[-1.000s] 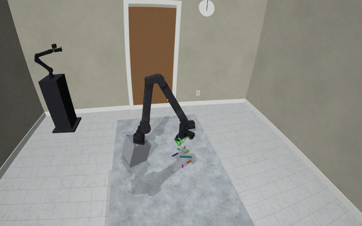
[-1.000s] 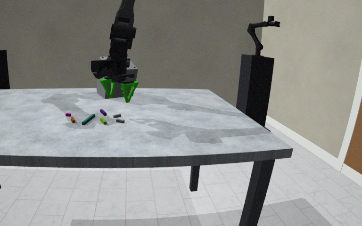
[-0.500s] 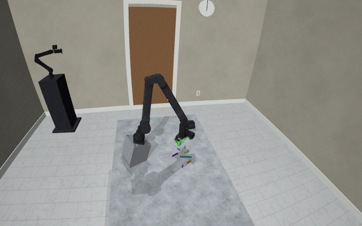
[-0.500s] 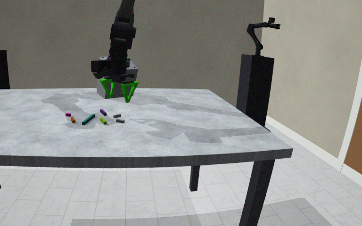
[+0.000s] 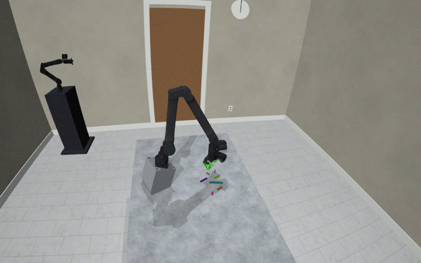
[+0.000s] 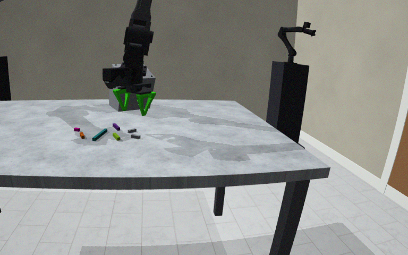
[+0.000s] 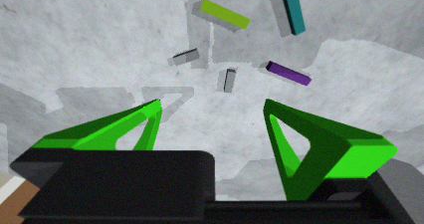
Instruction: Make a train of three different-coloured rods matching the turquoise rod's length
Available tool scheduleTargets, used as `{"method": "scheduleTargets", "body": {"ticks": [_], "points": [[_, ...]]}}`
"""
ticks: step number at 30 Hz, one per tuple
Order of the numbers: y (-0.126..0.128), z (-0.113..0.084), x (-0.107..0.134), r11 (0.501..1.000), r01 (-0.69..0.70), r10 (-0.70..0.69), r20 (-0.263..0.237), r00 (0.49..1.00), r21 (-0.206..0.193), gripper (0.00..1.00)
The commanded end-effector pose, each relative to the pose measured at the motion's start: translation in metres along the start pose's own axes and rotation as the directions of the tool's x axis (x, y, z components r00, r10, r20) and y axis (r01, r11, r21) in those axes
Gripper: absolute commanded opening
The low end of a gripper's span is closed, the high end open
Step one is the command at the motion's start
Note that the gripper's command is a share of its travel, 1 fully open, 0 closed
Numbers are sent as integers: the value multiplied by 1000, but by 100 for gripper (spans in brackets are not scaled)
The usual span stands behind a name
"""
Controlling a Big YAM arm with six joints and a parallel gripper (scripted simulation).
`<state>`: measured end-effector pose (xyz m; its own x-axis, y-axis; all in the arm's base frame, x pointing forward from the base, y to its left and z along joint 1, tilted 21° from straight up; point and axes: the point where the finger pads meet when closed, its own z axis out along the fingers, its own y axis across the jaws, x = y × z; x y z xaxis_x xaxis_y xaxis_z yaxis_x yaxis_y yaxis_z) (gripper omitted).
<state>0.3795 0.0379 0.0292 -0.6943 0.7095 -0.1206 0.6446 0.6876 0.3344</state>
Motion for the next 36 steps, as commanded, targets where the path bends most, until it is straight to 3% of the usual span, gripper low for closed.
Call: {"method": "scheduleTargets", "body": {"ticks": [1,18,23,27,28,33,34,36], "points": [[9,-9,-12,1000,-14,14,32,999,-26,100],[9,-9,-12,999,-19,20,32,999,-26,100],[2,-4,-23,976,-215,215,20,976,-22,100],[6,-11,-26,977,-211,212,35,977,-39,100],[2,-7,-29,952,-305,306,23,952,-33,100],[6,-9,-27,955,-294,295,25,955,-40,100],[-2,-5,-33,915,-403,403,18,915,-30,100],[0,-9,-35,915,-401,402,25,915,-40,100]]}}
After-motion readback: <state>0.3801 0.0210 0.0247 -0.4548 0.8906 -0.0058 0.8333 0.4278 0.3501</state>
